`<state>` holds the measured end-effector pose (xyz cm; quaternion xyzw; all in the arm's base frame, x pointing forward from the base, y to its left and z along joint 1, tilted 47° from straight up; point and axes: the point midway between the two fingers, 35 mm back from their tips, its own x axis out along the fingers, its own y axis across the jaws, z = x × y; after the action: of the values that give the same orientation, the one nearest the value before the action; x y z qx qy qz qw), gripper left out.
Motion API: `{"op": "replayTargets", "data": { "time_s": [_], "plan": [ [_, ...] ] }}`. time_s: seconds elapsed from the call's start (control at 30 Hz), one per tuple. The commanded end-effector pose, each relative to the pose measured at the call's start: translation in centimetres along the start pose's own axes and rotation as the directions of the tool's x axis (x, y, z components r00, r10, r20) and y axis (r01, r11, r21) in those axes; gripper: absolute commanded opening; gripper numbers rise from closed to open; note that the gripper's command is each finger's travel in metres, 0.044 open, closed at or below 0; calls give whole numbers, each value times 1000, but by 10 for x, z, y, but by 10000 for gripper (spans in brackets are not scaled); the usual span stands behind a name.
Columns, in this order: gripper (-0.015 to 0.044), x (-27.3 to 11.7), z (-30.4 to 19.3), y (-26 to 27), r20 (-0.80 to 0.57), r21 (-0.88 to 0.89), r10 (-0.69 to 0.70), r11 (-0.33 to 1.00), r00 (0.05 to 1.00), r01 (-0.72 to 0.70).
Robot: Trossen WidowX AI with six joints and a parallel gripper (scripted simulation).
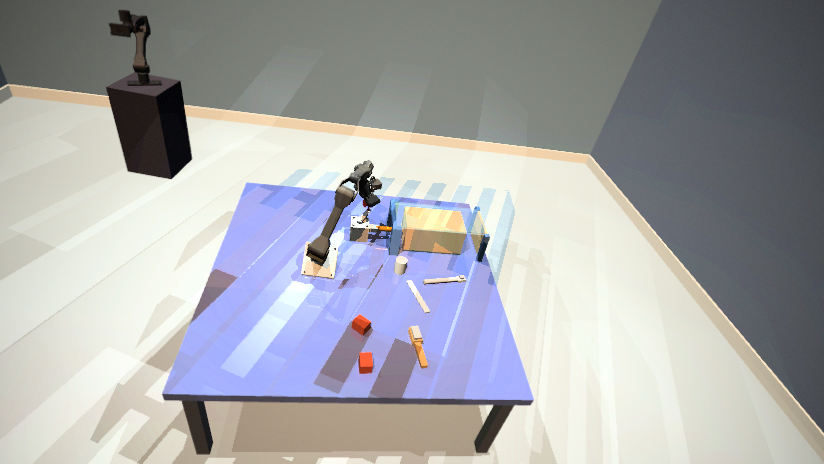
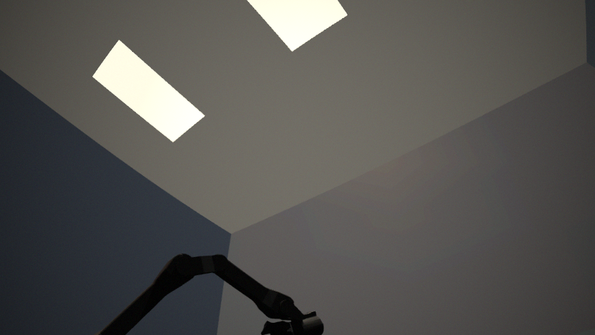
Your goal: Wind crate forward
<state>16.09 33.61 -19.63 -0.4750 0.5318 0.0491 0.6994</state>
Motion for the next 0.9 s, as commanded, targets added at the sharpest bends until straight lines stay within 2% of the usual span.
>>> {"op": "replayTargets", "data": {
  "time_s": [0.0, 0.87],
  "plan": [
    [0, -5, -15, 15, -21, -26, 22, 999, 1000, -22],
    [0, -17, -39, 30, -23, -27, 24, 999, 999, -25]
  ]
}}
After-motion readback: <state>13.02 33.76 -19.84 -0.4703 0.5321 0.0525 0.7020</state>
